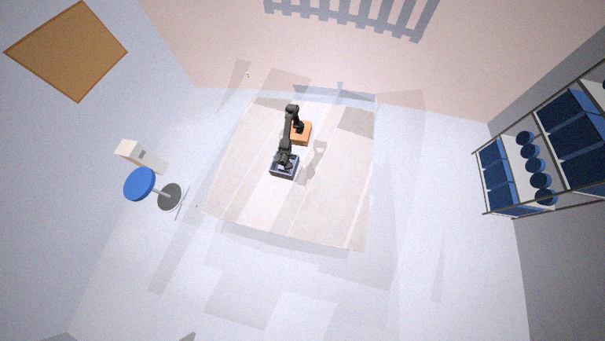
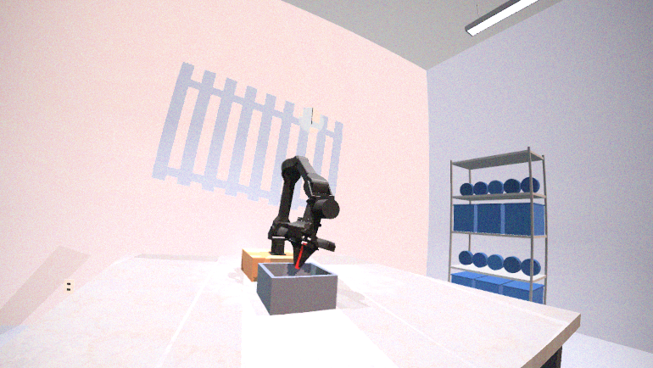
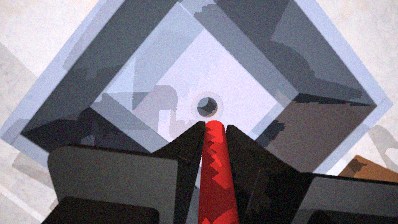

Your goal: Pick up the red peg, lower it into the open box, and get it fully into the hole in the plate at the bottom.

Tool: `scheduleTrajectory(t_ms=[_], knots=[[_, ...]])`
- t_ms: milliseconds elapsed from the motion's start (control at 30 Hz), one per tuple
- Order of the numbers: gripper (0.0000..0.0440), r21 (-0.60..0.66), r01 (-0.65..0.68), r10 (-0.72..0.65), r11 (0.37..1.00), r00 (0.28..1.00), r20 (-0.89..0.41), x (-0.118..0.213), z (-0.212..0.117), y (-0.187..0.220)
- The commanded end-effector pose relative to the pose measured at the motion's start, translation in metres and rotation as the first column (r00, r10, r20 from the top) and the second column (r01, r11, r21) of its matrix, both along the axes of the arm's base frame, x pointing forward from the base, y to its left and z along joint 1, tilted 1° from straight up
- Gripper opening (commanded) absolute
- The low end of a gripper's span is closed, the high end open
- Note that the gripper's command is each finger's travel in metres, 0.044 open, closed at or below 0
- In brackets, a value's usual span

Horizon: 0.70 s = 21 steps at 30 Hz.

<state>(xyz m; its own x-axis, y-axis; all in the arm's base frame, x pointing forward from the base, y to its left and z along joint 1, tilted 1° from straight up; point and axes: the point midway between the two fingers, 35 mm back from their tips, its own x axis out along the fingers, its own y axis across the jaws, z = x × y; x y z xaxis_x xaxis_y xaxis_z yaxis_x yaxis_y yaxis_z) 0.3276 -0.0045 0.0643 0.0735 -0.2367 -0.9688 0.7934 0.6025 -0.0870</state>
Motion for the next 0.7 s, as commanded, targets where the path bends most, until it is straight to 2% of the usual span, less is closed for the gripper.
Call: scheduleTrajectory(t_ms=[0,167,400,533,667], knots=[[0.0000,0.027,-0.033,0.034,0.999,0.999,-0.017,0.006,-0.014,-0.008],[0.0013,0.063,-0.079,0.082,0.995,0.996,-0.045,0.006,-0.031,-0.011],[0.0164,0.110,-0.107,0.116,0.988,0.990,-0.080,0.006,-0.051,-0.013],[0.0167,0.109,-0.142,0.150,0.984,0.986,-0.074,0.014,-0.046,-0.020],[0.0262,0.131,-0.137,0.147,0.982,0.986,-0.073,0.023,-0.042,-0.022]])
